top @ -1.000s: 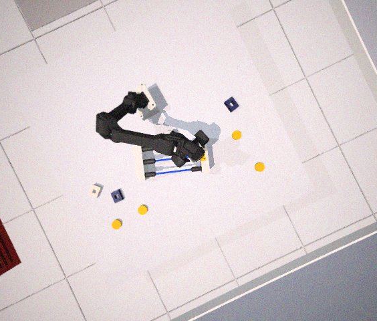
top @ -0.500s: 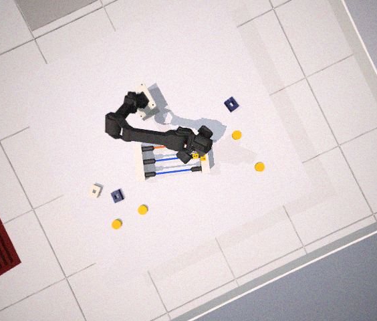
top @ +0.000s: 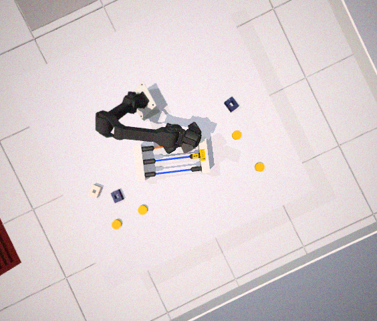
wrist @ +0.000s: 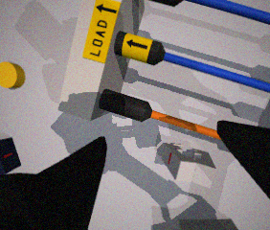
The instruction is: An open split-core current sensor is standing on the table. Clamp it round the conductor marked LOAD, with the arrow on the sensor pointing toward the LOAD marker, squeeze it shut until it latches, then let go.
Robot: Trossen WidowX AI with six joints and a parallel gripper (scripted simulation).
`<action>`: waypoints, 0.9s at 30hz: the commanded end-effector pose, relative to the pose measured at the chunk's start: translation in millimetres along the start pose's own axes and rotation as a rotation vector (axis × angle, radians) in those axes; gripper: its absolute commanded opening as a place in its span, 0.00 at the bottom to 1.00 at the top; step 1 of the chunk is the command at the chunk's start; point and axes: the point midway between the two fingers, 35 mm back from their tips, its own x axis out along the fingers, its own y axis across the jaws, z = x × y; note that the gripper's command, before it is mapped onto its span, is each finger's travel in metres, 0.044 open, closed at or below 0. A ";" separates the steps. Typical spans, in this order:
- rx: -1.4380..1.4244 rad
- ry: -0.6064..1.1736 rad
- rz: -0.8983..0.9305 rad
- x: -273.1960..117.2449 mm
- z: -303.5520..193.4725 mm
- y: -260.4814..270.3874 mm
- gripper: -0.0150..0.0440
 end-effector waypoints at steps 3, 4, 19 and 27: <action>0.306 0.190 -0.095 13.5 -88.1 -44.8 1.00; 0.324 0.200 -0.103 14.1 -93.3 -47.4 1.00; 0.328 0.202 -0.104 24.6 -95.8 -48.2 1.00; 0.328 0.202 -0.104 37.7 -97.9 -48.8 1.00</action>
